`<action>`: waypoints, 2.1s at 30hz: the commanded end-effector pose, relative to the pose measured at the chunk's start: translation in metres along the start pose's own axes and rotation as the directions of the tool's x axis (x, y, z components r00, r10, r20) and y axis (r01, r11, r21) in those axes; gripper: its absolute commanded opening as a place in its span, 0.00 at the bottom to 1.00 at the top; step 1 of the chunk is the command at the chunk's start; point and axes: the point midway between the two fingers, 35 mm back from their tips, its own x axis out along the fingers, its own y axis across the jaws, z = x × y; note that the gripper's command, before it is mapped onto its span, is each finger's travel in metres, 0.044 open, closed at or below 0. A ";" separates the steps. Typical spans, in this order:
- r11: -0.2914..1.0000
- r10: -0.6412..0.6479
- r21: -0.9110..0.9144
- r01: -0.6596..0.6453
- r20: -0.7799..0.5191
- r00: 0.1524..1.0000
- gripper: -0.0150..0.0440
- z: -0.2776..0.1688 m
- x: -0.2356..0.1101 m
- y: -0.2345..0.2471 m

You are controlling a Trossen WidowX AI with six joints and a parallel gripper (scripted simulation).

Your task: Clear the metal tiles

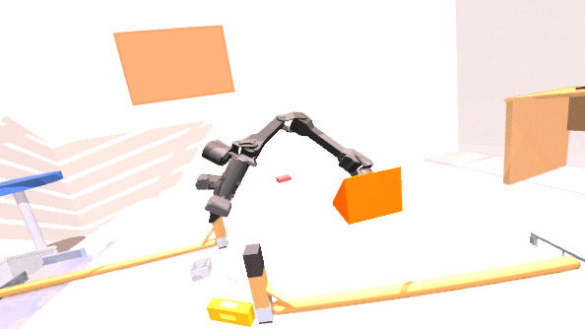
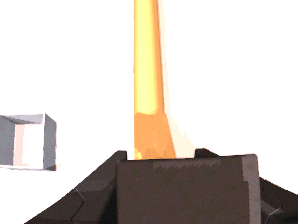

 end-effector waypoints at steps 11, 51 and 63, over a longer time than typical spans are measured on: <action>1.000 0.000 0.000 0.000 0.002 1.000 0.25 0.006 0.004 0.000; 1.000 0.007 0.000 -0.007 0.006 1.000 0.25 -0.021 -0.030 0.003; 1.000 0.009 0.000 -0.009 0.006 1.000 0.25 -0.034 -0.043 0.003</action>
